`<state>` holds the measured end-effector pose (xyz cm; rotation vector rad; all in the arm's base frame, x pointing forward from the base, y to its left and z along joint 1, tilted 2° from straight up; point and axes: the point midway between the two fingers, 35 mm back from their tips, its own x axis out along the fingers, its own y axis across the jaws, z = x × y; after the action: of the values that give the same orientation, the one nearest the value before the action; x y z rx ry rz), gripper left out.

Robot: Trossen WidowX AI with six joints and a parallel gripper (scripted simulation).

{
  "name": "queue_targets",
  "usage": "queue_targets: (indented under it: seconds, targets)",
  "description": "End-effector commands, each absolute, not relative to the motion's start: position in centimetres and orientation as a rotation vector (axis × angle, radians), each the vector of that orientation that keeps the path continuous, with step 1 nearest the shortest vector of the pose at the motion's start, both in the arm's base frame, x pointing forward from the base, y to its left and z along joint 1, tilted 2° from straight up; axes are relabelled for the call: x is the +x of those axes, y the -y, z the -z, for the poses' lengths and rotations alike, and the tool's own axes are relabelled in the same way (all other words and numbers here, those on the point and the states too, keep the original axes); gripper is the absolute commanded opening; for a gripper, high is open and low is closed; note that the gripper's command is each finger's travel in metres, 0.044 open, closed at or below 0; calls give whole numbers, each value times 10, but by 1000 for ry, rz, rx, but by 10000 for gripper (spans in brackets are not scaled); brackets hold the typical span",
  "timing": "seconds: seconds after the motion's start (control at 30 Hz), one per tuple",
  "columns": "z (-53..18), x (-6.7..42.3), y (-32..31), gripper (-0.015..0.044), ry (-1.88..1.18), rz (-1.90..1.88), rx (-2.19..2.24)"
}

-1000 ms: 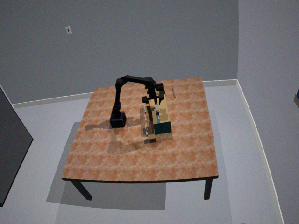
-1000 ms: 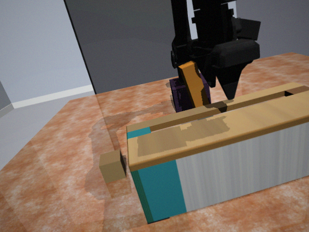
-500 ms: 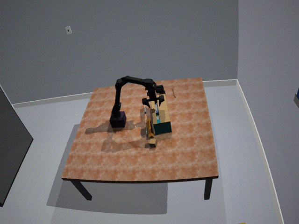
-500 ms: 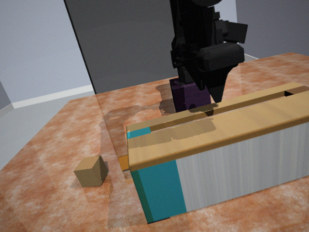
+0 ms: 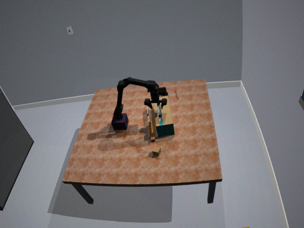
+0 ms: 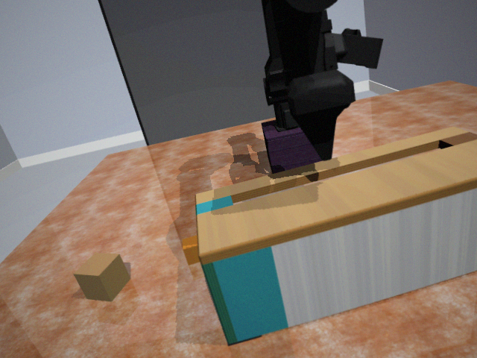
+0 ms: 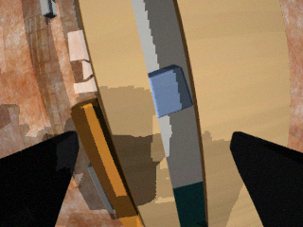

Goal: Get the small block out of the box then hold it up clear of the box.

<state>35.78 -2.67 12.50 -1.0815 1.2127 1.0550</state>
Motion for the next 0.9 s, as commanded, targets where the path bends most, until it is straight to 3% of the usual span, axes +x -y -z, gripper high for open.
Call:
queue_targets:
  seconds: [0.0, 0.3, 0.87]
  targets:
    - [-122, 352, 34, 400, -1364, -768, -683]
    - [-119, 341, 49, 400, -1541, -123, 162]
    - [-118, 330, 63, 400, -1537, 534, 976]
